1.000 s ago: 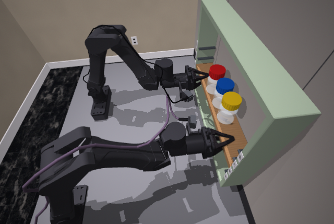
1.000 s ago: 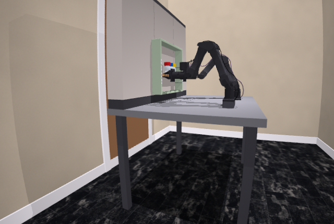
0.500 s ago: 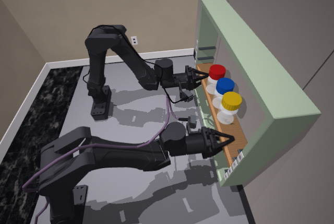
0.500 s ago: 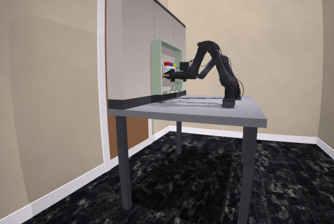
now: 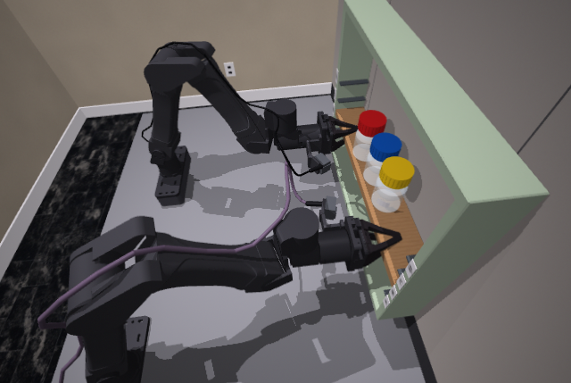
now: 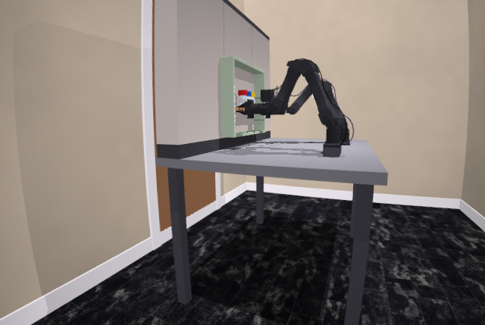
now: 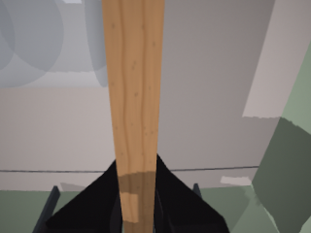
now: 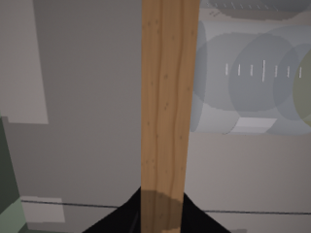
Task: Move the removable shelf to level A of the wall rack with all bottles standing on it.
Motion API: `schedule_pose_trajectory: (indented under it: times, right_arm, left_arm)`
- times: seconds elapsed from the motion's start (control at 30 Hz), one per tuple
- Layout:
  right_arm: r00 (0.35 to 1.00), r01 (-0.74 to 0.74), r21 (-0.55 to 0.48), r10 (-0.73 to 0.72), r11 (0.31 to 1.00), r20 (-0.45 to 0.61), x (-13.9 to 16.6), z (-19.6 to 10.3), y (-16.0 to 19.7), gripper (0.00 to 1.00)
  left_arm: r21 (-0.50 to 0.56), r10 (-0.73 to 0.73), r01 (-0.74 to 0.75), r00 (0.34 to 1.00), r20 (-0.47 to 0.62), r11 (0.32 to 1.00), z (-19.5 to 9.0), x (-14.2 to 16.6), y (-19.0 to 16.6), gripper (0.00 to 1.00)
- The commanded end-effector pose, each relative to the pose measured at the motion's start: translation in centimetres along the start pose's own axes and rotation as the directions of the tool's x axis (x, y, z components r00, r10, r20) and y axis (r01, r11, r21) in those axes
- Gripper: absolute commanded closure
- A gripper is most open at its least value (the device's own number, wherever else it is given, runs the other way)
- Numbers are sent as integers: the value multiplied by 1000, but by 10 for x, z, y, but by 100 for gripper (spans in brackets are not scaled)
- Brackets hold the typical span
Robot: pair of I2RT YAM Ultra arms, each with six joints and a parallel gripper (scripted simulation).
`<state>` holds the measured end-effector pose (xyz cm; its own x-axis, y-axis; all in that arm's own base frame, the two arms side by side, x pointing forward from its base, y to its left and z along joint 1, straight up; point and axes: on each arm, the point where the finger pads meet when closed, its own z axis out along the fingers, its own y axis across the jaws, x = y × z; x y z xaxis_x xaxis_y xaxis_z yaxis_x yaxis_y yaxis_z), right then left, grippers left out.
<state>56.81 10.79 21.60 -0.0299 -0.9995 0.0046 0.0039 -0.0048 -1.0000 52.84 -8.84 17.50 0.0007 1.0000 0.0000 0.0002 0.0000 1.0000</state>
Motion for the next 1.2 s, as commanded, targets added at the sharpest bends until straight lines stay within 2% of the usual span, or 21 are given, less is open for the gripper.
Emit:
schedule_pose_trajectory:
  times: [0.0,1.17]
  right_arm:
    - [1000,-5,-4,5,1000,0,2,5,-13,100]
    - [1000,-5,-4,5,1000,0,2,5,-35,100]
  left_arm:
    - [0,0,0,1000,1,1000,5,1,13,100]
    - [0,0,0,1000,1,1000,5,1,36,100]
